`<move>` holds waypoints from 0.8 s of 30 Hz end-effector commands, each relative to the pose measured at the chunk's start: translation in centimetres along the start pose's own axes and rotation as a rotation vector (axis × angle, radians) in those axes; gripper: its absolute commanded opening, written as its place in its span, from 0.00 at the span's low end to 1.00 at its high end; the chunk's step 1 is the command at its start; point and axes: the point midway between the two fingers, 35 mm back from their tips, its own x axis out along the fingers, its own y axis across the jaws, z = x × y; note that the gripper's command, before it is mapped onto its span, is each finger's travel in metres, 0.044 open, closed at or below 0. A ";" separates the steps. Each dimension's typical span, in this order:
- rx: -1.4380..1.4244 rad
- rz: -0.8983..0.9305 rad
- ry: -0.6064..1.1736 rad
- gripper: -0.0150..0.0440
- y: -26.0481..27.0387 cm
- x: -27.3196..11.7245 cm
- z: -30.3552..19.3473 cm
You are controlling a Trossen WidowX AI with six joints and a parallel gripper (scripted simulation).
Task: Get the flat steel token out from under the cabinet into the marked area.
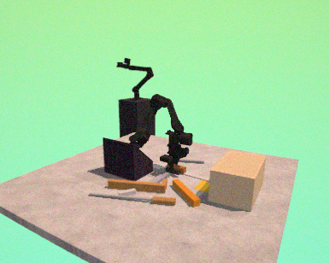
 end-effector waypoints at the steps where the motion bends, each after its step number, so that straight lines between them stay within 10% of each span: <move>1: 0.000 0.000 0.000 0.25 0.0 0.0 0.0; 20: 0.019 -0.001 0.006 0.25 1.5 -0.3 -0.7; 24: 0.024 -0.001 0.008 0.43 1.2 -0.2 -0.6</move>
